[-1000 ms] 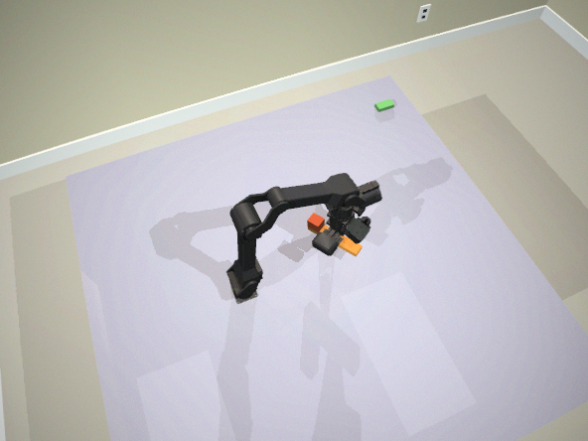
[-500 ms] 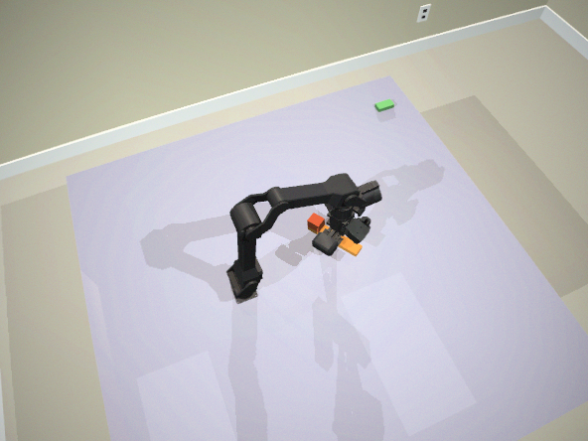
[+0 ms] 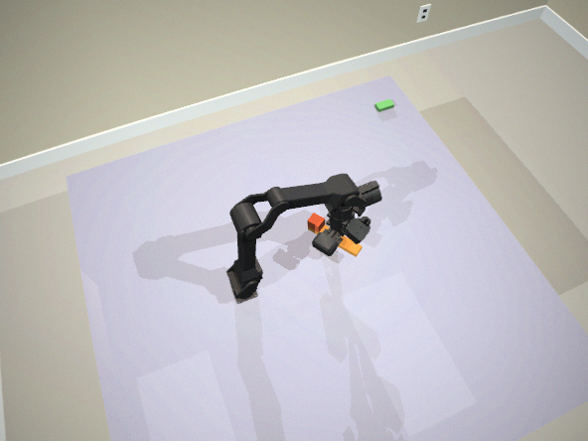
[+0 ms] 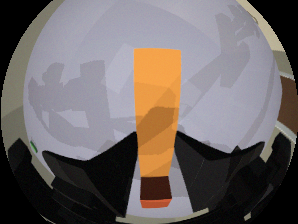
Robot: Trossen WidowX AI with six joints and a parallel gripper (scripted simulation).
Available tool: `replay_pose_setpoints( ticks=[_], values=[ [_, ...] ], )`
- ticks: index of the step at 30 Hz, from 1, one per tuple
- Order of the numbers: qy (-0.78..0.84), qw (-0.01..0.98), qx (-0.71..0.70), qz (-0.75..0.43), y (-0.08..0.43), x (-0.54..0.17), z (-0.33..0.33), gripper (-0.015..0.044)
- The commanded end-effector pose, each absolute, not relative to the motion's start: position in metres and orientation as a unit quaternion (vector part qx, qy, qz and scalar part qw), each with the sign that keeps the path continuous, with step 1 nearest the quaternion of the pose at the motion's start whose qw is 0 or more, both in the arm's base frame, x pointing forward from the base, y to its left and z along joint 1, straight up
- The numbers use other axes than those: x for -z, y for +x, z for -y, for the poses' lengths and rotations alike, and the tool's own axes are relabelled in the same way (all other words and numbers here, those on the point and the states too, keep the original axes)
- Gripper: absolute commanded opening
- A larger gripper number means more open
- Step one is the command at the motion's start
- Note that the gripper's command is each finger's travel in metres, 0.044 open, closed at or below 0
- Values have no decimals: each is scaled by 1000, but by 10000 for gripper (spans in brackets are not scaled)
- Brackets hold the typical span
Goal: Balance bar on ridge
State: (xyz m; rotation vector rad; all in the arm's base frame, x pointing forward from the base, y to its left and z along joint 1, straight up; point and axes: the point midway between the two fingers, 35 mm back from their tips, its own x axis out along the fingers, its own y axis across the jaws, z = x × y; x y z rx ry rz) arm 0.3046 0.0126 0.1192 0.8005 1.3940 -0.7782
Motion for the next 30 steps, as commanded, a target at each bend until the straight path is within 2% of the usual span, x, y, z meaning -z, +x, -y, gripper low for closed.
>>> replay_pose_setpoints(
  ticks=[1,30],
  values=[
    [349,625,340,-610,303,-116,-13,0],
    [349,625,340,-610,304,-114,-12,0]
  ],
)
